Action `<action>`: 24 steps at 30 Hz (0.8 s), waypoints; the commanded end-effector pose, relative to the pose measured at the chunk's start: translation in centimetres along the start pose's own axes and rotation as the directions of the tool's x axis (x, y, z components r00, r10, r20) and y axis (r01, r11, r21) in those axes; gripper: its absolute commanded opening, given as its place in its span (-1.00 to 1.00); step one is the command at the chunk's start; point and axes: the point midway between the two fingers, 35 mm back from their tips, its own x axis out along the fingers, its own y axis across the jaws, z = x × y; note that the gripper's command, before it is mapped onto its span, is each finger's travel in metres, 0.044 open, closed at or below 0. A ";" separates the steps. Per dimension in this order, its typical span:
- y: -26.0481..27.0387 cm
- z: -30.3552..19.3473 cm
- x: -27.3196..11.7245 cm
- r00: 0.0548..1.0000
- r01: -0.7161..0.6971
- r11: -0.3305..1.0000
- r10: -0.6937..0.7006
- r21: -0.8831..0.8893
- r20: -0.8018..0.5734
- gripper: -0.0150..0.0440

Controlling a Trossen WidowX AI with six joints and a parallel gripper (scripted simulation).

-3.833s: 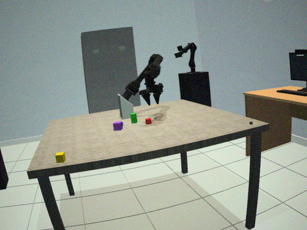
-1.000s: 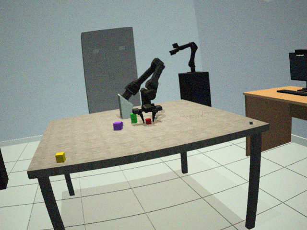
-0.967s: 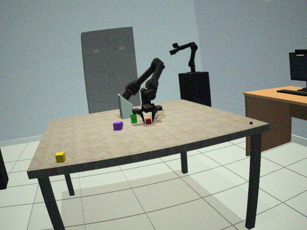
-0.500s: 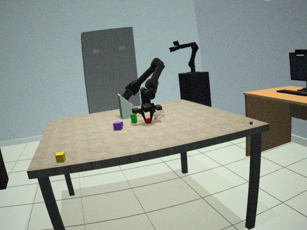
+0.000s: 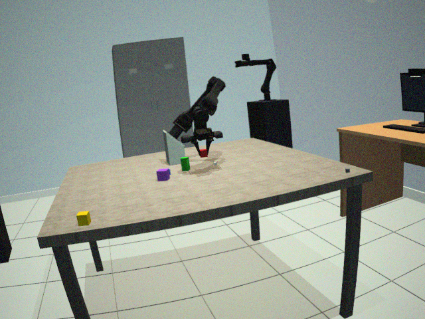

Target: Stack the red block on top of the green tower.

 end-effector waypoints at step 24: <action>-3.5 -2.6 -5.1 1.000 0.012 1.000 -0.012 -0.008 0.007 -0.49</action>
